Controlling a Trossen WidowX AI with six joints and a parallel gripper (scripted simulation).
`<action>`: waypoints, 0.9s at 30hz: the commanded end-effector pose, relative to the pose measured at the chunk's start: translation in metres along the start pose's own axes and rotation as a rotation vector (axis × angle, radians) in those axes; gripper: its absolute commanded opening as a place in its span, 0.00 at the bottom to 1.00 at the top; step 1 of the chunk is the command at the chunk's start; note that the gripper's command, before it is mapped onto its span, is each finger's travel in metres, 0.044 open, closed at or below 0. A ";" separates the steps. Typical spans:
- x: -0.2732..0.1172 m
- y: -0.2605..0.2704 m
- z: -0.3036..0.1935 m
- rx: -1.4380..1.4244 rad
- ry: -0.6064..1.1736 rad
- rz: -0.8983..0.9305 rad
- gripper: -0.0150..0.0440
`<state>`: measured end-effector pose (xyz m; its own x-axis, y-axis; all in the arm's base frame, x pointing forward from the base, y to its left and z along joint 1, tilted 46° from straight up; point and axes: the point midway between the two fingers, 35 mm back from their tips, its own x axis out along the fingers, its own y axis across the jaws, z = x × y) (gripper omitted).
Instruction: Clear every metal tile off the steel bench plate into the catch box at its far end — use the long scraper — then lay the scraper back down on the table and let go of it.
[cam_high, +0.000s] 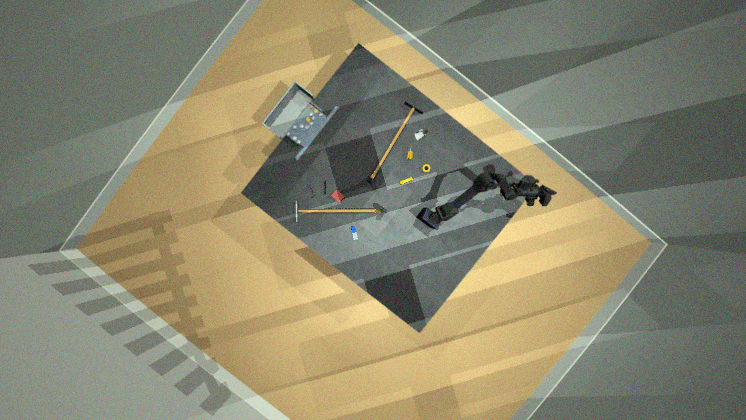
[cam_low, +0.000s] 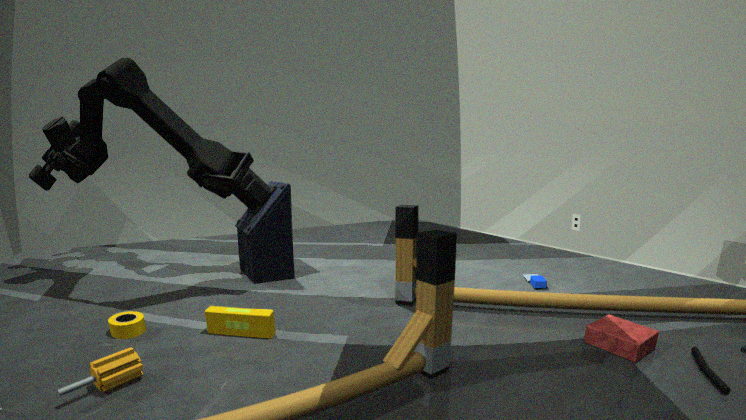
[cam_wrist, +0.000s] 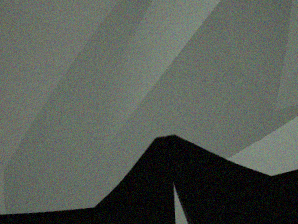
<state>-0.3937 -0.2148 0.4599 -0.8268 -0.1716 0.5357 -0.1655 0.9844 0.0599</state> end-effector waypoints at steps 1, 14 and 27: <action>-0.003 -0.012 -0.002 -0.007 -0.009 -0.023 0.25; -0.014 -0.050 -0.009 -0.023 -0.033 -0.107 0.25; -0.029 -0.087 -0.017 -0.041 -0.050 -0.194 0.25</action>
<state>-0.3524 -0.2876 0.4540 -0.8103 -0.3420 0.4758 -0.2925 0.9397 0.1773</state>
